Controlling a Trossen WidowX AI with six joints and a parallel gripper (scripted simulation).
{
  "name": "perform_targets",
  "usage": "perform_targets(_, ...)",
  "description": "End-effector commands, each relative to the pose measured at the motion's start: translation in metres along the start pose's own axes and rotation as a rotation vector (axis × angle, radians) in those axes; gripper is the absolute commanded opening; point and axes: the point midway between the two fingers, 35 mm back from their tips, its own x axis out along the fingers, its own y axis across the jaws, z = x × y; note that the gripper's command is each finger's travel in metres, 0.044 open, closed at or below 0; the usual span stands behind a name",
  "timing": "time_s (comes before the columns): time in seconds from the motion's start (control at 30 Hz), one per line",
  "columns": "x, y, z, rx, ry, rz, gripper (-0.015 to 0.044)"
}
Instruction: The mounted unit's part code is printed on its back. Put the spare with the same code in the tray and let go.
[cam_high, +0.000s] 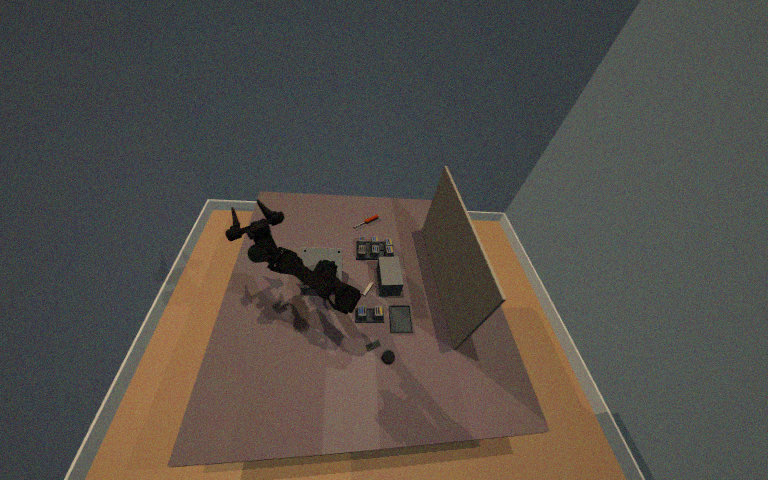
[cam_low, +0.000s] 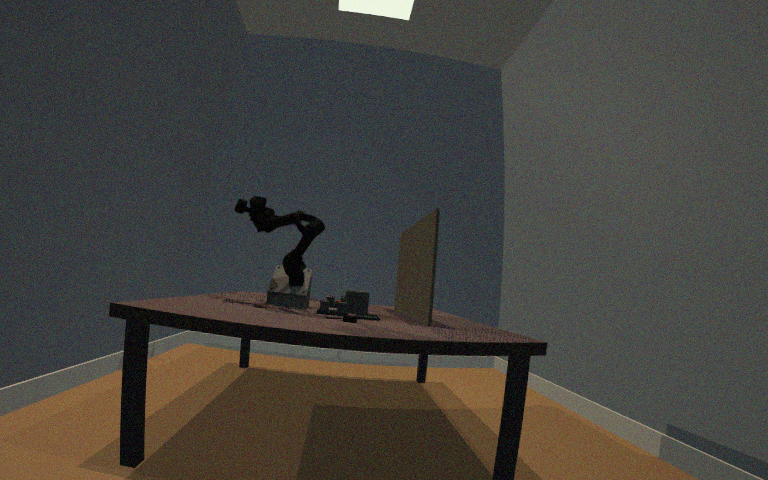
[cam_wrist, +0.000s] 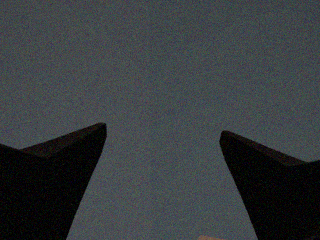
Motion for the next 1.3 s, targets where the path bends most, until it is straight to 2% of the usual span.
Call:
perform_targets(0.0,0.0,0.0,0.0,0.0,0.0,0.0,0.0426)
perform_targets(0.2,0.001,-0.001,0.0,-0.001,0.0,-0.004,0.044)
perform_targets(0.3,0.011,-0.015,0.005,-0.016,0.002,-0.064,0.044)
perform_targets(0.53,0.051,-0.103,0.033,-0.073,0.034,-0.395,0.044)
perform_targets(0.73,0.059,-0.199,0.057,-0.101,0.11,-0.724,0.044)
perform_targets(0.97,0.032,-0.304,0.08,-0.039,0.207,-1.068,0.044)
perform_targets(1.27,-0.047,-0.417,0.1,0.132,0.346,-1.466,0.044)
